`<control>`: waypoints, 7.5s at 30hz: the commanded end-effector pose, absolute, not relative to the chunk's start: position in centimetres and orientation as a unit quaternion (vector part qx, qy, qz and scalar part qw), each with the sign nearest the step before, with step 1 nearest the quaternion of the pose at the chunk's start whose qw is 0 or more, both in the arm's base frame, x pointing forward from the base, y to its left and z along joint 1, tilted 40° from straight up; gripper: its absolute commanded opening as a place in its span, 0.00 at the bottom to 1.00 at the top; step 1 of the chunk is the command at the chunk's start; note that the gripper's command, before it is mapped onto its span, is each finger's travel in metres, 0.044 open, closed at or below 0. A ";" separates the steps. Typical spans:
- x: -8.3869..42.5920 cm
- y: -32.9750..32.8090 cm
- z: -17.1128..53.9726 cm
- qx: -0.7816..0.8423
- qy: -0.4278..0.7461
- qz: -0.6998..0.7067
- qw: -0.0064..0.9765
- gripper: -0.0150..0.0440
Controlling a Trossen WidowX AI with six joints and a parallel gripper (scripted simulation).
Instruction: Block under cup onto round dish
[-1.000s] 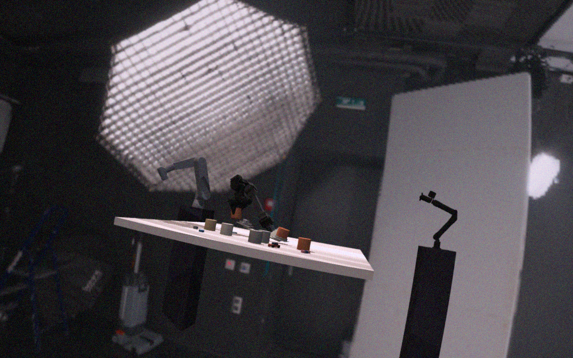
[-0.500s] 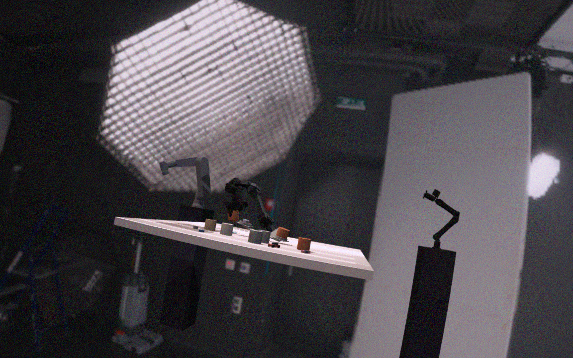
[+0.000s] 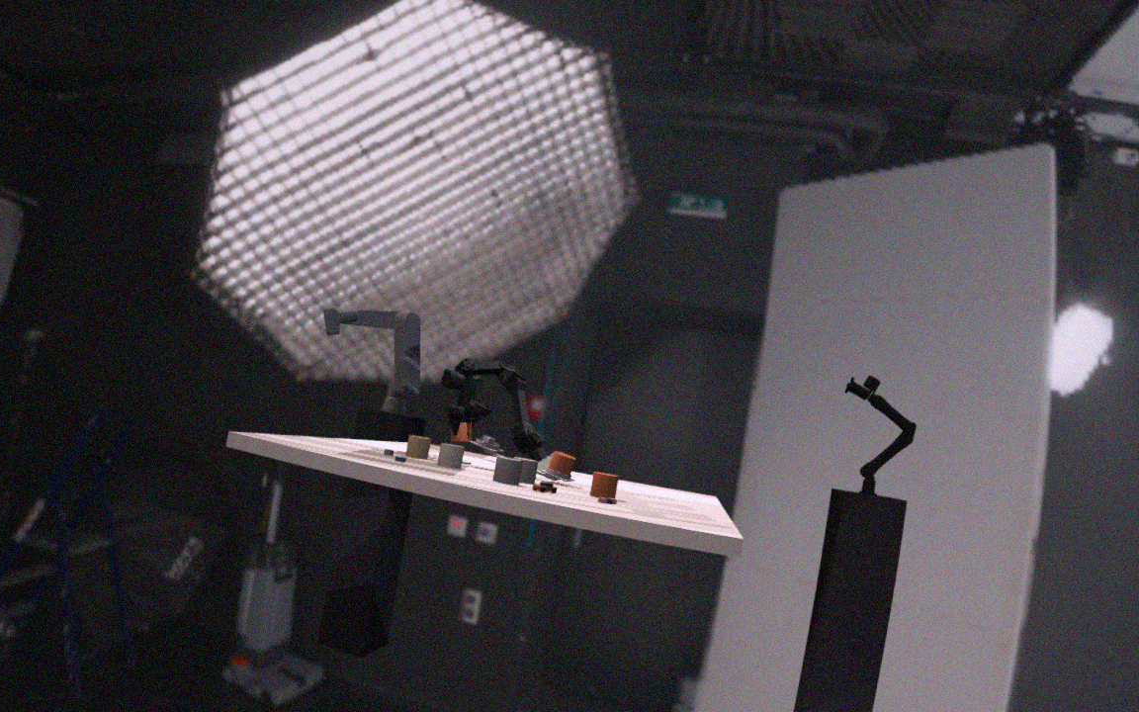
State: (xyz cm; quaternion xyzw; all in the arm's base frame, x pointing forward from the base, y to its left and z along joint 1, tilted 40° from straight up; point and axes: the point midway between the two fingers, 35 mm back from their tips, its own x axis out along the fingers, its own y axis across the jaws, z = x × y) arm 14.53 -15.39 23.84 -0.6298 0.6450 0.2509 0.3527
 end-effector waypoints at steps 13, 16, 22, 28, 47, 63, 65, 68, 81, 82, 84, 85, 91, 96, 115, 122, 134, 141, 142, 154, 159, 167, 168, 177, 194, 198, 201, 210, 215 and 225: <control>12.7 -17.2 22.8 -0.629 0.652 0.246 0.345 0.25; 12.7 -18.0 22.0 -0.629 0.652 0.246 0.345 0.25; 12.6 -18.8 21.0 -0.630 0.652 0.245 0.344 0.25; 12.7 -19.1 20.7 -0.630 0.652 0.245 0.344 0.25; 12.7 -19.8 20.0 -0.629 0.653 0.244 0.344 0.61; 12.5 -16.3 24.0 -0.629 0.652 0.246 0.345 1.00; 12.5 -16.3 24.0 -0.629 0.652 0.246 0.345 1.00; 12.6 -16.2 24.0 -0.631 0.650 0.247 0.344 0.96; 18.1 -12.8 23.4 -0.632 0.625 0.248 0.385 0.69; 19.0 -12.2 23.1 -0.625 0.629 0.244 0.394 0.69; 20.5 -10.8 22.4 -0.609 0.637 0.234 0.411 0.69; 21.3 -10.1 22.0 -0.602 0.641 0.228 0.418 0.69; 25.1 -5.1 19.9 -0.568 0.669 0.182 0.444 0.69; 26.6 -2.0 18.6 -0.558 0.681 0.148 0.452 0.69; 27.2 -1.4 16.8 -0.554 0.684 0.129 0.456 0.69; 27.3 -1.9 16.2 -0.554 0.684 0.129 0.456 0.69; 27.3 -3.1 14.7 -0.555 0.684 0.129 0.456 0.69; 27.3 -3.8 14.0 -0.555 0.684 0.128 0.456 0.69; 27.3 -3.8 14.0 -0.555 0.684 0.128 0.456 0.69; 27.3 -3.8 14.0 -0.555 0.684 0.128 0.456 0.43; 27.4 -2.8 15.2 -0.562 0.675 0.132 0.460 0.25; 27.1 0.5 19.1 -0.583 0.643 0.145 0.475 0.25; 27.0 0.9 19.6 -0.585 0.639 0.146 0.477 0.25; 26.6 2.1 21.2 -0.593 0.626 0.153 0.483 0.25; 26.2 -3.9 21.1 -0.578 0.646 0.146 0.476 0.25; 25.8 -5.4 21.1 -0.575 0.651 0.144 0.474 0.25; 25.6 -6.4 21.1 -0.572 0.655 0.142 0.472 0.25; 24.4 -9.5 21.1 -0.565 0.667 0.136 0.465 0.25; 23.7 -11.2 21.0 -0.561 0.675 0.132 0.461 0.25; 22.5 -13.3 21.0 -0.556 0.684 0.126 0.454 0.25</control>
